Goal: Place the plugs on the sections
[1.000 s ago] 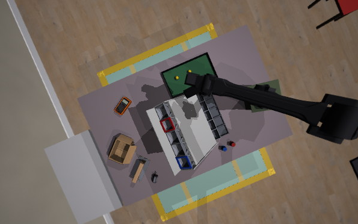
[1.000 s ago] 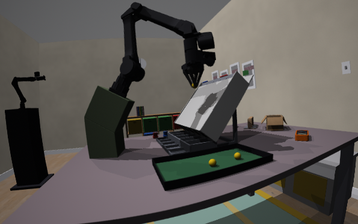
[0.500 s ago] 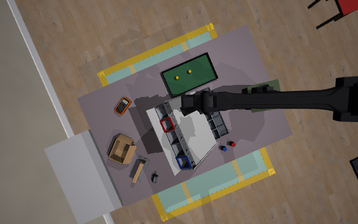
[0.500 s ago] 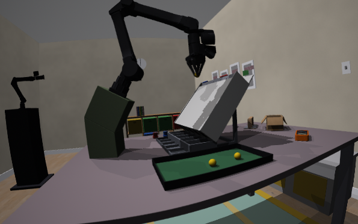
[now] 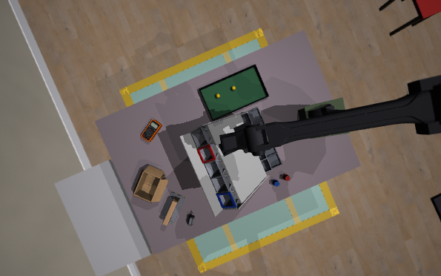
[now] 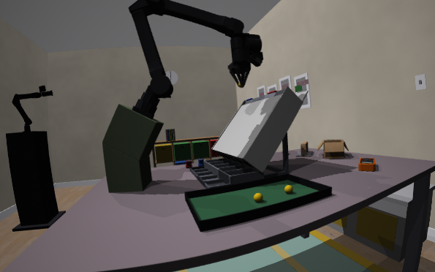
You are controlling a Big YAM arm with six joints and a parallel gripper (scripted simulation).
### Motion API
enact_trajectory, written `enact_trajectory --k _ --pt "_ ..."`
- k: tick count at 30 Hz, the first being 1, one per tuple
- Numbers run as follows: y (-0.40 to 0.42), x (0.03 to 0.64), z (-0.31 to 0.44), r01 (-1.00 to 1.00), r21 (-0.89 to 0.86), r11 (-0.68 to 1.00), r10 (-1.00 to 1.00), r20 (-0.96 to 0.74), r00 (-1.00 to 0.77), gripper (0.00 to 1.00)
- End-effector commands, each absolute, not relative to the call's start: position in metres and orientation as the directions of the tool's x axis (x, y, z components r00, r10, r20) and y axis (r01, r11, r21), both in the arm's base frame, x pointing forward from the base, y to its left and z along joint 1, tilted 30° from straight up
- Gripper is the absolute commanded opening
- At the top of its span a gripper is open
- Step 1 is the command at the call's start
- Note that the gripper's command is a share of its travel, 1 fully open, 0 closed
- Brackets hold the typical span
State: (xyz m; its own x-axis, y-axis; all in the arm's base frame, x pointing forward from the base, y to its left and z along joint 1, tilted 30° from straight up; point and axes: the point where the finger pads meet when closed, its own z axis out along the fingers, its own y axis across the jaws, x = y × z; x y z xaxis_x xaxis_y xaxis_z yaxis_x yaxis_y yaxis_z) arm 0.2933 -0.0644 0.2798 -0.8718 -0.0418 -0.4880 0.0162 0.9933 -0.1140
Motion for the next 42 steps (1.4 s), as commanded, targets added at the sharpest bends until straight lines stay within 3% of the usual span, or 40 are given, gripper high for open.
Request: enact_trajectory --k 1,26,42 --pt "-0.059 0.303 0.306 0.039 -0.103 0.994 -0.019 -0.512 -0.859 0.0" --pt "-0.055 0.314 0.315 0.039 -0.102 0.994 -0.019 -0.512 -0.859 0.0" --pt "-0.052 0.384 0.352 0.039 -0.101 0.994 -0.018 -0.51 -0.86 0.0"
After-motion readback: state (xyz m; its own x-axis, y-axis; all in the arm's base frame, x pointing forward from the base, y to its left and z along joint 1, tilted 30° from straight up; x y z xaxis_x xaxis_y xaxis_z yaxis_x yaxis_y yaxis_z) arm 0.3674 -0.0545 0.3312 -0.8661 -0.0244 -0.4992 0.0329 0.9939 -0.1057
